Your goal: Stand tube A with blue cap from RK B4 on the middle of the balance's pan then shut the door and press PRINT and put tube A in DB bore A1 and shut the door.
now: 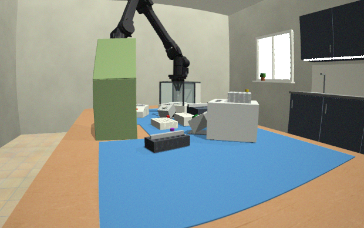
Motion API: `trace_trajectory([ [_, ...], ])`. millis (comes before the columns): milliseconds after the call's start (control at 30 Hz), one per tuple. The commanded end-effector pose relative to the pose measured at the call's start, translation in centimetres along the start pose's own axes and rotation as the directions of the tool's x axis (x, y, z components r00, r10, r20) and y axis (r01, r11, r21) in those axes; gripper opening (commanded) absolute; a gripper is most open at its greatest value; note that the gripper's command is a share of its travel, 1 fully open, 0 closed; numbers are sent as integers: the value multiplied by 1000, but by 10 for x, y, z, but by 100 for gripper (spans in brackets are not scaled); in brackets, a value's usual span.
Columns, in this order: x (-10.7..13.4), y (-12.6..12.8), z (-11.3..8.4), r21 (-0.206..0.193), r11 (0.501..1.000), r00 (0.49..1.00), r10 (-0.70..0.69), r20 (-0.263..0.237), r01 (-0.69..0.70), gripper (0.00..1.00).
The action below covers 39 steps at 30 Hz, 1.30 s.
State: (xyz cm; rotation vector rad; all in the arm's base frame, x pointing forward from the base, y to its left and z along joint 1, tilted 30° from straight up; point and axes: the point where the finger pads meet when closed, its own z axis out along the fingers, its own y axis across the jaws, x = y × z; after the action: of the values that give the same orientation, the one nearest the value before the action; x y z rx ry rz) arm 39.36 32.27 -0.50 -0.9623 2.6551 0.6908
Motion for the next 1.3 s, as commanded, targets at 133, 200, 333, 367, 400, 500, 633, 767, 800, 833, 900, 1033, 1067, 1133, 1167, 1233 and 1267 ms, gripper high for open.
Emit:
trace_trajectory([
  [133,-3,-5,-24,5,1000,1000,2,14,-2,9],
  [200,-4,-1,-26,2,1000,1000,-5,14,5,9],
  [333,-4,-5,-32,5,1000,1000,0,17,0,9],
  [367,-4,-5,-32,5,1000,1000,0,17,0,9],
  [400,1,-5,-26,2,1000,1000,4,-1,-4,9],
  [500,-4,-5,-39,5,1000,1000,0,17,0,9],
  [633,-6,-3,-46,4,1000,1000,-4,20,4,9],
  [767,-6,-5,-53,5,1000,1000,-1,20,1,9],
  [800,-6,-5,-54,6,1000,1000,-1,20,1,9],
  [833,-6,-5,-56,6,1000,1000,-1,20,1,9],
  [900,-6,-5,-58,6,1000,1000,-1,20,1,9],
  [1033,-6,-2,-62,4,1000,1000,-7,20,7,9],
  [1067,-7,-5,-65,7,1000,1000,-3,23,2,9],
  [1133,-8,-4,-69,6,1000,1000,-4,25,3,9],
  [1167,-9,-4,-71,6,1000,1000,-4,26,4,9],
  [1233,-10,-4,-75,7,1000,1000,-5,28,5,9],
  [1267,-11,-4,-77,7,1000,1000,-6,30,6,9],
])
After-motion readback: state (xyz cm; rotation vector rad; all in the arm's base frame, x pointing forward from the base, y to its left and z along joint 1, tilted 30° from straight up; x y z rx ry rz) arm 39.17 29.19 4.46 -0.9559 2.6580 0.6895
